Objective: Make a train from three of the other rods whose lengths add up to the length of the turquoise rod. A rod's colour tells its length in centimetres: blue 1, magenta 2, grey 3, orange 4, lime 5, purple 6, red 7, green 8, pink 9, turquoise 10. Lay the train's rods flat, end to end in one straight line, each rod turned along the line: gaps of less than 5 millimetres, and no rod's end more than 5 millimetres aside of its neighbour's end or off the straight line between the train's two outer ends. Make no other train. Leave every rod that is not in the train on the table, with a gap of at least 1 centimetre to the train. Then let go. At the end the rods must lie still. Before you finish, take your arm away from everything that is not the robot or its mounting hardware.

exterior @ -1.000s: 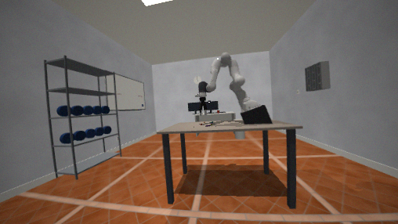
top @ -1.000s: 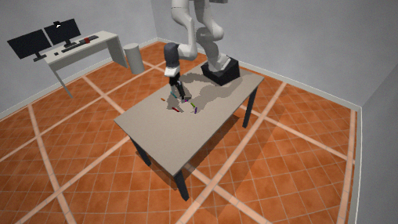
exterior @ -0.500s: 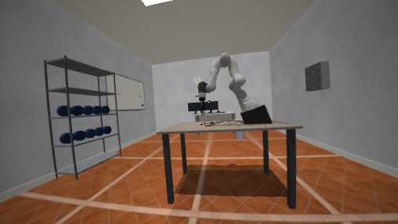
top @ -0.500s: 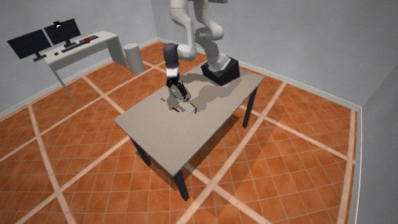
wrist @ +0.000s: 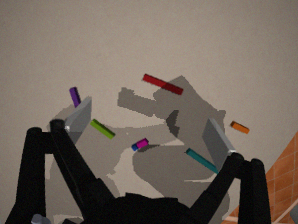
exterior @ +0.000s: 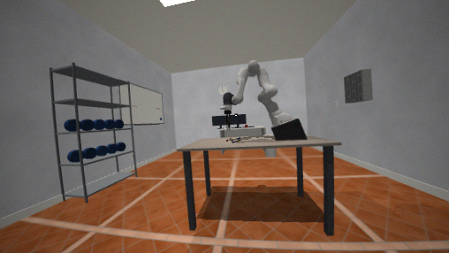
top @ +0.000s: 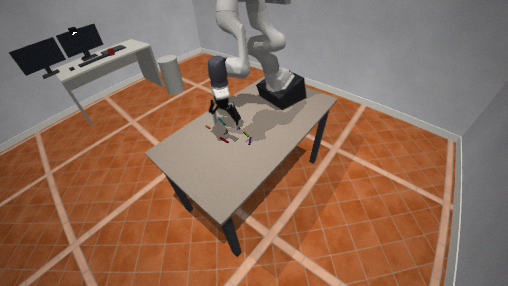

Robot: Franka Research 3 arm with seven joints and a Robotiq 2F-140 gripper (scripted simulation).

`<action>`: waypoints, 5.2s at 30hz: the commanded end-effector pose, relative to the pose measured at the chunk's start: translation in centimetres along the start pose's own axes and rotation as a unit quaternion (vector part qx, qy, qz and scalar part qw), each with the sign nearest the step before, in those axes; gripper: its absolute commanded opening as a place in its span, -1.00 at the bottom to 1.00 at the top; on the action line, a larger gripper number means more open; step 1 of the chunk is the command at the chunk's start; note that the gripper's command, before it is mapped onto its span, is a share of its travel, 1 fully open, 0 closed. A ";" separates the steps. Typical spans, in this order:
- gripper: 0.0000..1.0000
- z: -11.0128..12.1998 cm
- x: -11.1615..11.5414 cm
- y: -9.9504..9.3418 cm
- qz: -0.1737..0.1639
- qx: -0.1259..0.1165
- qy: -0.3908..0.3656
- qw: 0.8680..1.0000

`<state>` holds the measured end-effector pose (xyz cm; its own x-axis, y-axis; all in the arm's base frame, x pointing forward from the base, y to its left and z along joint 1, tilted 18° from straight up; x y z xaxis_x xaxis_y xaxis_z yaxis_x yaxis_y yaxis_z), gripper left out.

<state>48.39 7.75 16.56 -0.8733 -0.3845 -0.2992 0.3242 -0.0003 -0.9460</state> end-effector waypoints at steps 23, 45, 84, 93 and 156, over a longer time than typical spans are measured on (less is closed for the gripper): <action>1.00 0.6 -0.6 0.5 -0.006 -0.006 -0.258 0.966; 1.00 1.1 -1.2 0.8 -0.009 -0.002 -0.424 0.906; -0.71 1.9 -1.9 1.4 -0.017 0.001 -0.629 0.777; -0.71 1.9 -1.9 1.4 -0.017 0.001 -0.629 0.777; -0.71 2.0 -1.8 5.0 -0.016 0.000 -0.630 0.777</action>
<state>51.76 6.30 12.84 0.1133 -0.9894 0.0905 0.3066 -0.0518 -0.9504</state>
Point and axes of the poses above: the point where the finger pads meet when closed, its own y axis out along the fingers, its own z axis across the jaws, x = y × z, the point moved 3 cm from there along -y, back along the fingers, and after that the axes turned 4 degrees about -y, right-handed, at the moved point
